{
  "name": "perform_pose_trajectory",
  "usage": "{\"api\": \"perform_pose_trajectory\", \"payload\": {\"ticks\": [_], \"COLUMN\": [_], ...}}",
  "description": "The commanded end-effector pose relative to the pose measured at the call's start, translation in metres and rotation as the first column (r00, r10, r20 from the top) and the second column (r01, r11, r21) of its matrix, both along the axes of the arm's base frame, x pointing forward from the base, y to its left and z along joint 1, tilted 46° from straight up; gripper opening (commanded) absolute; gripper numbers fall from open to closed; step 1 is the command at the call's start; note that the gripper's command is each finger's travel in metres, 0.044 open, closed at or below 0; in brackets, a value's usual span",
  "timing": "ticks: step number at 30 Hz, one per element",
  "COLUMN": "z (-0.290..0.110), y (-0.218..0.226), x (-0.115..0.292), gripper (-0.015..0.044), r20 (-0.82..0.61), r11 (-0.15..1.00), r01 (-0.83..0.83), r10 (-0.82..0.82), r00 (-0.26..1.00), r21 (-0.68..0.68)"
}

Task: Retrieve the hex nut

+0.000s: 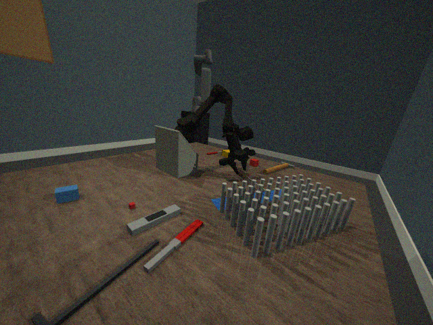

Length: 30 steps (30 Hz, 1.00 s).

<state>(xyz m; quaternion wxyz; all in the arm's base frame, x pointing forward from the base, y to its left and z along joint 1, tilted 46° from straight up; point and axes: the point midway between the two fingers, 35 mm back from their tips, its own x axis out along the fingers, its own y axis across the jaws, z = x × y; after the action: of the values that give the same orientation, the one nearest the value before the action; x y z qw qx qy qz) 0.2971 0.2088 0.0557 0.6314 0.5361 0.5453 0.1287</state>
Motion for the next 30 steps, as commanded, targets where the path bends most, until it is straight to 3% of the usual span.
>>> {"api": "perform_pose_trajectory", "payload": {"ticks": [1,30], "z": [0.000,-0.005], "y": [-0.002,-0.007], "x": [0.006,0.024], "gripper": [0.0000,0.0000], "r20": [0.009,0.011], "r11": [1.000,1.000], "r01": [0.007,0.005], "r10": [-0.007,-0.005], "r00": [1.000,1.000], "r21": [0.000,-0.001]}}
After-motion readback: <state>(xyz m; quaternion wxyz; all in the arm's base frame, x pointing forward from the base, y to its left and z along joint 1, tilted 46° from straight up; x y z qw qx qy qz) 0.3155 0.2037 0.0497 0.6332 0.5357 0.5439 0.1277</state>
